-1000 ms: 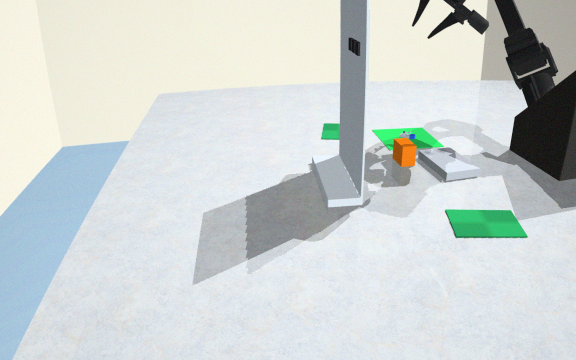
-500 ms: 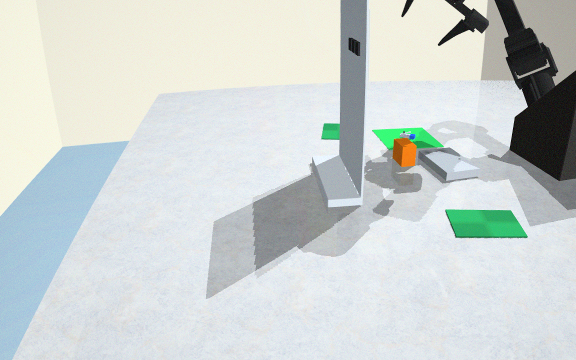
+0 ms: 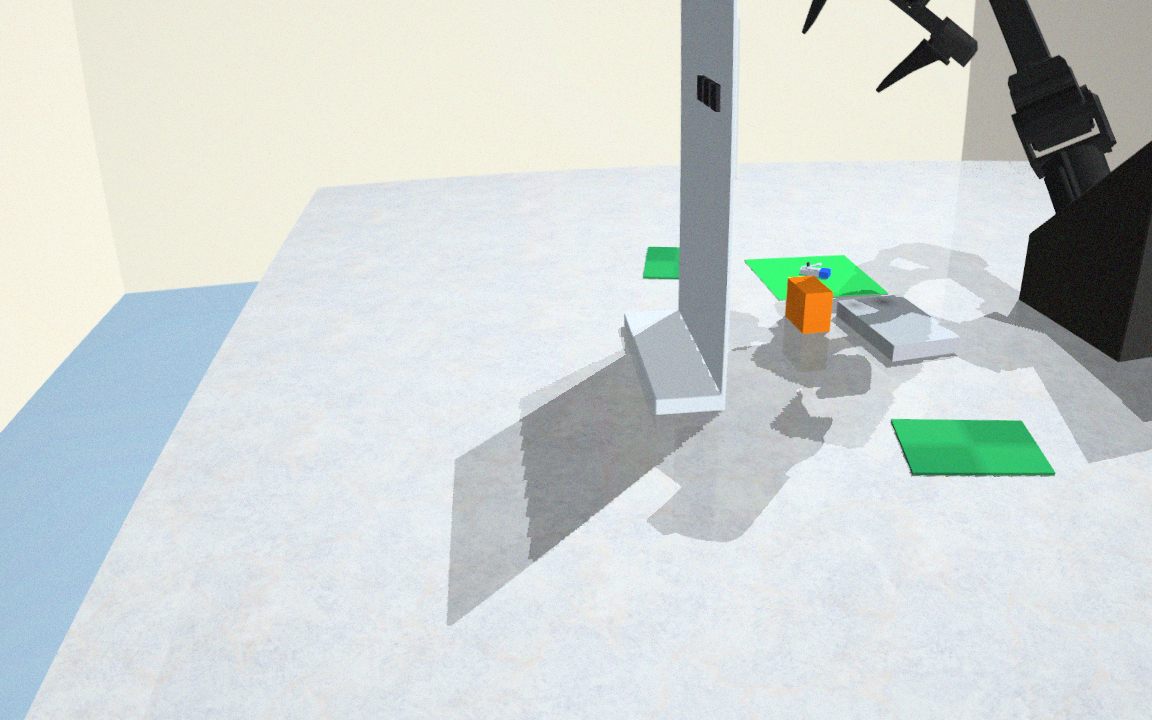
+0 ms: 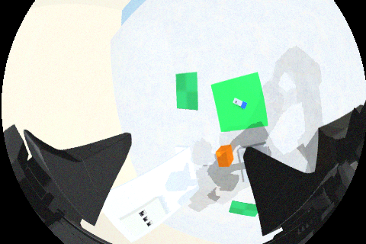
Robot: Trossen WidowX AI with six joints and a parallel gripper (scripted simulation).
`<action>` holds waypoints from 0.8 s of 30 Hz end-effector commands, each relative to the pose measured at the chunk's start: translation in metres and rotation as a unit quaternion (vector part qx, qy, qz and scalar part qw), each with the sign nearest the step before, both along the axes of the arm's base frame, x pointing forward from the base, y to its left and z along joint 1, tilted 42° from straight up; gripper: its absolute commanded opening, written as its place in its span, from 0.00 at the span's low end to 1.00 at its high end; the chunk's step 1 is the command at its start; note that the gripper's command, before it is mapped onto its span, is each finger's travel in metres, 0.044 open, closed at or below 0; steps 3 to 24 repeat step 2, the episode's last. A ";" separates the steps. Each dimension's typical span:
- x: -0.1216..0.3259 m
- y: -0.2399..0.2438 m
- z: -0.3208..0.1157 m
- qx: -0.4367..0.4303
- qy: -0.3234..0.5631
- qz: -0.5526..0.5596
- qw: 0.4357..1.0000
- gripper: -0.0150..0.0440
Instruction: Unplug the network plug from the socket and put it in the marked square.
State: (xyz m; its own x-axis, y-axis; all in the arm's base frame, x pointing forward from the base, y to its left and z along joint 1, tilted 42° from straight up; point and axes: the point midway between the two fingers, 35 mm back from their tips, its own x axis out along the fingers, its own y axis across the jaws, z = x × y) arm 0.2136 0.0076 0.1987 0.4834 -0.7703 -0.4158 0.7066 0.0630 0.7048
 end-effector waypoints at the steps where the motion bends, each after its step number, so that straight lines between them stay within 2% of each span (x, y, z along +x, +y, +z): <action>1: 0.000 0.000 0.001 0.000 -0.002 -0.001 1.000 1.00; 24: 0.000 0.000 0.001 0.000 -0.002 -0.001 1.000 1.00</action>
